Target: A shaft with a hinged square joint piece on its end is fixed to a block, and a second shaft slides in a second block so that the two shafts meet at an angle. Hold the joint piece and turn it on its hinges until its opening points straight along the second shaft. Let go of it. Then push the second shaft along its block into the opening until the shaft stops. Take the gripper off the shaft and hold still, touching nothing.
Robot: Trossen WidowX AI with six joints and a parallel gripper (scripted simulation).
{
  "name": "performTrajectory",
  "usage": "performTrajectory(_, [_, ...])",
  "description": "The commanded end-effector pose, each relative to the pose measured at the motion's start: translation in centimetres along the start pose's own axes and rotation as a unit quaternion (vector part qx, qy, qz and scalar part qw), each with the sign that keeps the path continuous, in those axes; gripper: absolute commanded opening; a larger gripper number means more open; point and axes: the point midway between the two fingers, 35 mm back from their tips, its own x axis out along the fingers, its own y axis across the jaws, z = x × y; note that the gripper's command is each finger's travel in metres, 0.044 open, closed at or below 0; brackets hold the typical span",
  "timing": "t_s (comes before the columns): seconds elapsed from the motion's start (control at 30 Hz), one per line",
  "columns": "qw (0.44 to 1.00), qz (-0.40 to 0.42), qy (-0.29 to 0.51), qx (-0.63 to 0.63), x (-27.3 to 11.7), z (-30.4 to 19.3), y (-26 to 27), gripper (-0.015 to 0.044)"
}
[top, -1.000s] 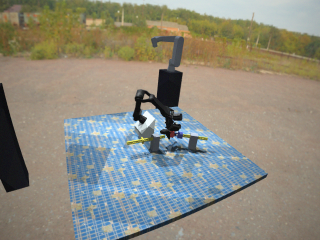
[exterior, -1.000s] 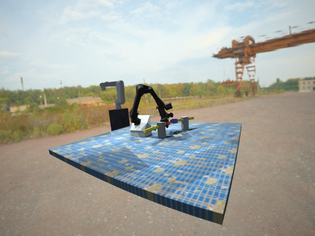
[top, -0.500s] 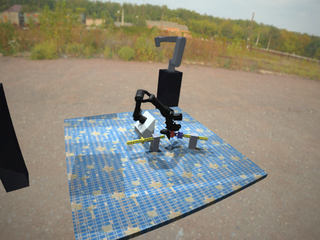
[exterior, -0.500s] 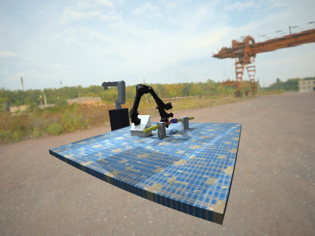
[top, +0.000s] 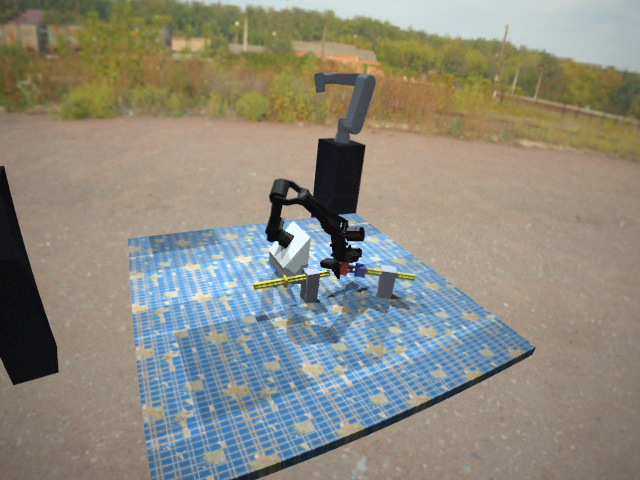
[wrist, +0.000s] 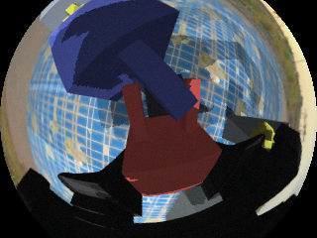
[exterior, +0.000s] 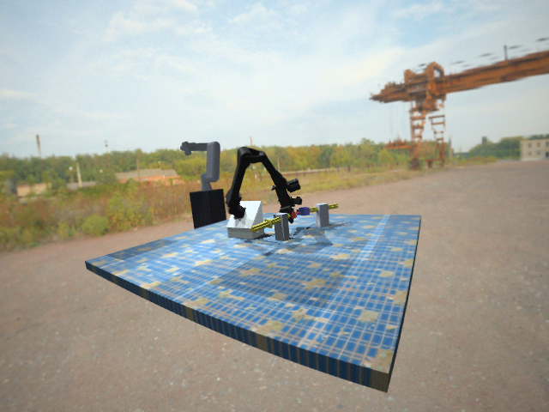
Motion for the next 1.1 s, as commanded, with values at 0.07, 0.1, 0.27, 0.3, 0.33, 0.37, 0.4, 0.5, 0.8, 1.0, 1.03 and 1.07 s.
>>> performTrajectory(0.07, [0.999,0.009,0.014,-0.040,-0.1,0.0,-0.4,0.0000])
performTrajectory(0.1, [0.999,0.011,0.017,-0.050,-0.1,0.0,-0.5,0.0000])
performTrajectory(0.27, [0.995,0.017,0.032,-0.093,-0.2,0.0,-0.9,0.0000])
performTrajectory(0.3, [0.994,0.019,0.035,-0.101,-0.2,0.0,-0.9,0.0000])
performTrajectory(0.33, [0.993,0.020,0.038,-0.110,-0.3,0.0,-1.0,0.0000])
performTrajectory(0.37, [0.992,0.021,0.040,-0.118,-0.3,0.0,-1.1,0.0000])
performTrajectory(0.4, [0.991,0.022,0.043,-0.127,-0.3,0.0,-1.2,0.0000])
performTrajectory(0.5, [0.987,0.025,0.051,-0.152,-0.4,0.1,-1.4,0.0000])
performTrajectory(0.8, [0.971,0.034,0.075,-0.226,-0.6,0.4,-2.1,0.0000])
performTrajectory(1.0, [0.956,0.038,0.090,-0.277,-0.7,0.7,-2.6,0.0000])
performTrajectory(1.03, [0.953,0.039,0.092,-0.285,-0.7,0.7,-2.7,0.0000])
performTrajectory(1.07, [0.951,0.039,0.095,-0.293,-0.7,0.8,-2.7,0.0000])
